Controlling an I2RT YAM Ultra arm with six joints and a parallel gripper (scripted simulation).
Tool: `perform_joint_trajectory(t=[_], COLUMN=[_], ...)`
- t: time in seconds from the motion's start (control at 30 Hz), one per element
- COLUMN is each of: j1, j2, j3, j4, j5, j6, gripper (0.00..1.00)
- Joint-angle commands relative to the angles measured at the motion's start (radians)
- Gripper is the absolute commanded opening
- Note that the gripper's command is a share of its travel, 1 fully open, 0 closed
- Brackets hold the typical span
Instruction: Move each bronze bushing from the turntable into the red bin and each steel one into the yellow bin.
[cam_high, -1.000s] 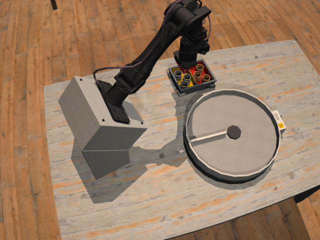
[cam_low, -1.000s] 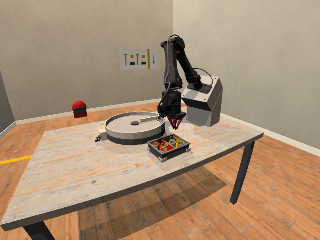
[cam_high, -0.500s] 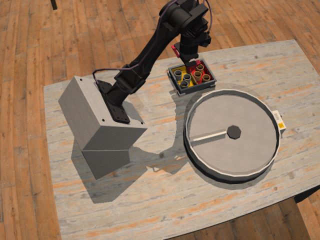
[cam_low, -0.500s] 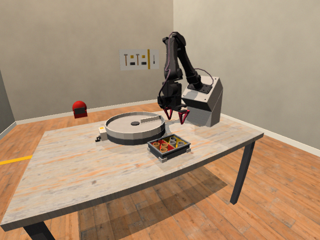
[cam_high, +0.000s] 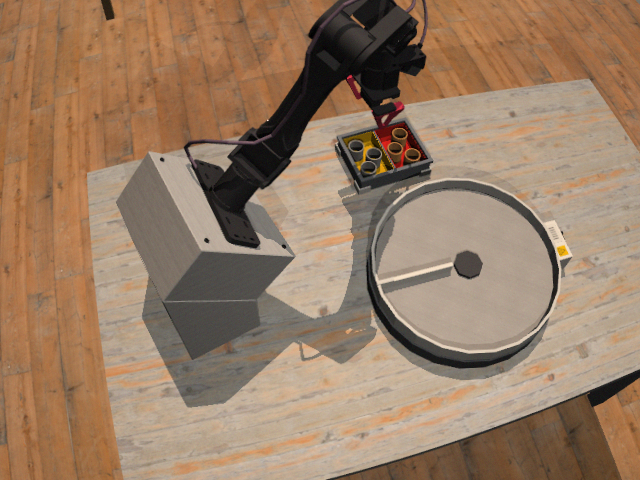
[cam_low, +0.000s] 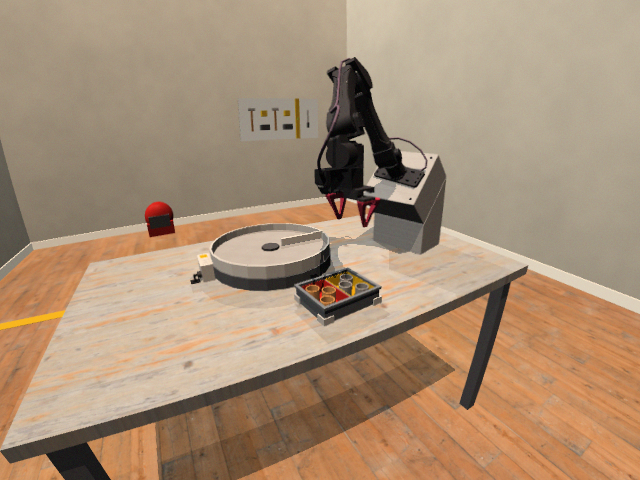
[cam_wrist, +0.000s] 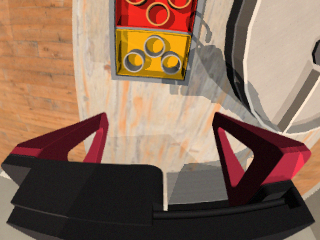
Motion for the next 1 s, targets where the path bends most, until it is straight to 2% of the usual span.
perform_joint_trajectory(t=[0.0, 0.97], j1=[0.015, 0.016], j2=[-0.024, -0.021], j3=[0.027, 0.028], j4=[-0.019, -0.009], j5=[0.017, 0.017], j6=[0.011, 0.008], gripper=[1.0, 1.0])
